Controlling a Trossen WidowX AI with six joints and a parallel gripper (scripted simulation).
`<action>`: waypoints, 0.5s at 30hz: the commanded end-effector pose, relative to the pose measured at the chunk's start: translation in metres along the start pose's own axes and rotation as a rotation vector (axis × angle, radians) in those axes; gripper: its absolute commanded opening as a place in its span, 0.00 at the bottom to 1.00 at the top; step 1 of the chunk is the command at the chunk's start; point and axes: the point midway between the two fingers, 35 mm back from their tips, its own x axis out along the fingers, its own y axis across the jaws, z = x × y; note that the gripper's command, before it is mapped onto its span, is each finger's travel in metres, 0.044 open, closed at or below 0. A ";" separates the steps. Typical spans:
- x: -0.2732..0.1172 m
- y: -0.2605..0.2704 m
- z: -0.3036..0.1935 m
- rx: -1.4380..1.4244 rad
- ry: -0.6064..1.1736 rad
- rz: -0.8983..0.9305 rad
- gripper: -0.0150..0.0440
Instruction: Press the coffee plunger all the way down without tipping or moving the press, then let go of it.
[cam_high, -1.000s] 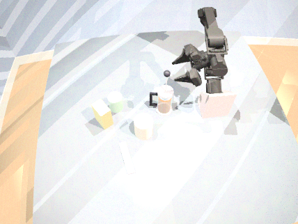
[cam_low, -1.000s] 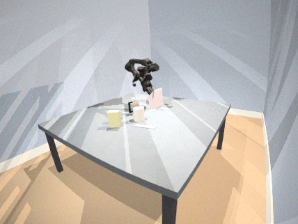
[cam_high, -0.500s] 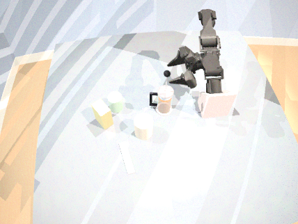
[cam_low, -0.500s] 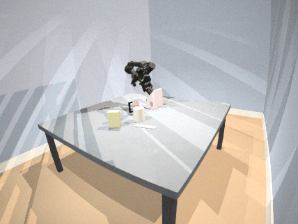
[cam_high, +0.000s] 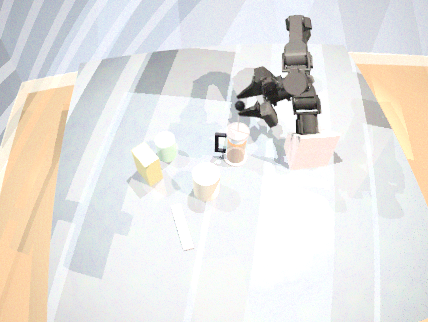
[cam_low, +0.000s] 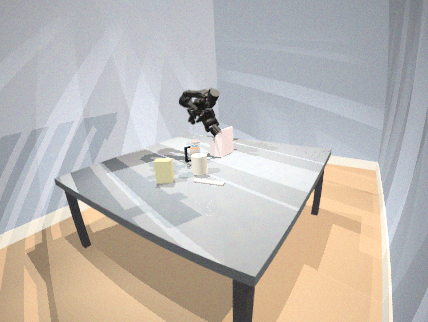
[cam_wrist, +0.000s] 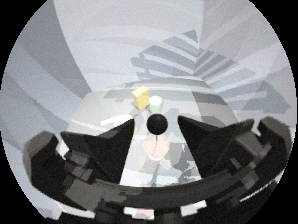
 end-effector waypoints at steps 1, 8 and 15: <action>0.000 -0.001 0.001 -0.004 -0.004 -0.004 0.60; 0.000 -0.001 0.001 -0.004 -0.004 -0.004 0.45; 0.001 0.000 0.000 -0.004 -0.004 -0.004 0.45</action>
